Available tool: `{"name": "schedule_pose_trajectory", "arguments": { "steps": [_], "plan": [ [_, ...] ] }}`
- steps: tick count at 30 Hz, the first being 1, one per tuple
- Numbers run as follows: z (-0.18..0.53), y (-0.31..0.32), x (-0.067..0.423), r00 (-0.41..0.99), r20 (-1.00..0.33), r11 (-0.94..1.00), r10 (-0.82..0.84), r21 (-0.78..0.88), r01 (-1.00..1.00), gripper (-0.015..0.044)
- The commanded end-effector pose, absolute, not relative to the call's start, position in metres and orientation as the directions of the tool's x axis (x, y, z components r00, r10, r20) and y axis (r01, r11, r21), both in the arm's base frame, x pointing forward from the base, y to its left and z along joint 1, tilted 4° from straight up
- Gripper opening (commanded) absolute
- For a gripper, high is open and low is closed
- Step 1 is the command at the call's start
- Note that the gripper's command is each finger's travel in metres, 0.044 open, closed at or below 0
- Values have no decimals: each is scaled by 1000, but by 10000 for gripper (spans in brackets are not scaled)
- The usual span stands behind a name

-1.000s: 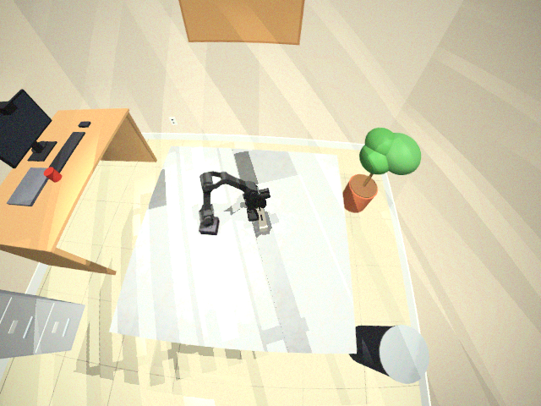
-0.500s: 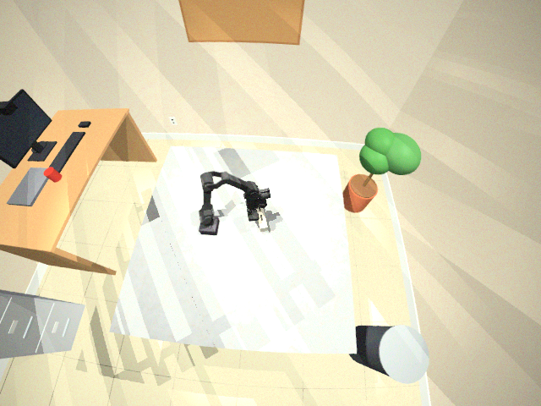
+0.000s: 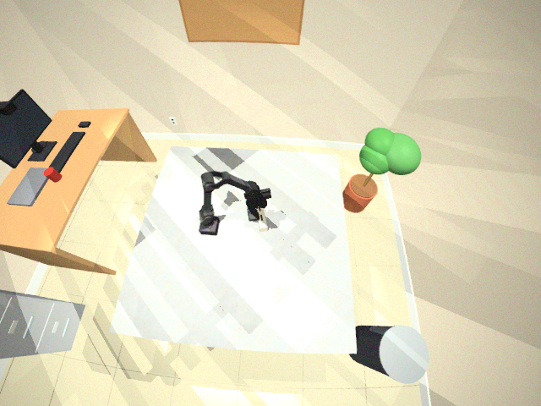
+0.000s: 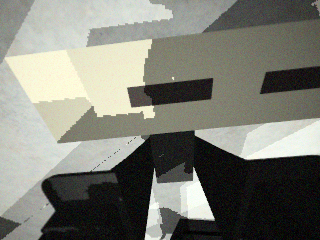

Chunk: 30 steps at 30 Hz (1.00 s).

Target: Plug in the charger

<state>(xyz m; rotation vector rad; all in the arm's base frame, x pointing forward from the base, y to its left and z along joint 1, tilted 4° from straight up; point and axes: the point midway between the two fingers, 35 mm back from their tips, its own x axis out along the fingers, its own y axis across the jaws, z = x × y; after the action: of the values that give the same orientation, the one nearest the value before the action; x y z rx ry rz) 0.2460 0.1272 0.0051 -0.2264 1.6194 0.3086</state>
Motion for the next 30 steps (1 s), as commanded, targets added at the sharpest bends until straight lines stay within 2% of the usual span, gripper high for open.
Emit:
{"name": "schedule_pose_trajectory", "arguments": {
  "steps": [1, 30],
  "plan": [
    [5, 132, 255, -51, -997, 940, 52, 66, -334, 0],
    [3, 134, 261, -51, -997, 940, 52, 66, -334, 0]
  ]
}}
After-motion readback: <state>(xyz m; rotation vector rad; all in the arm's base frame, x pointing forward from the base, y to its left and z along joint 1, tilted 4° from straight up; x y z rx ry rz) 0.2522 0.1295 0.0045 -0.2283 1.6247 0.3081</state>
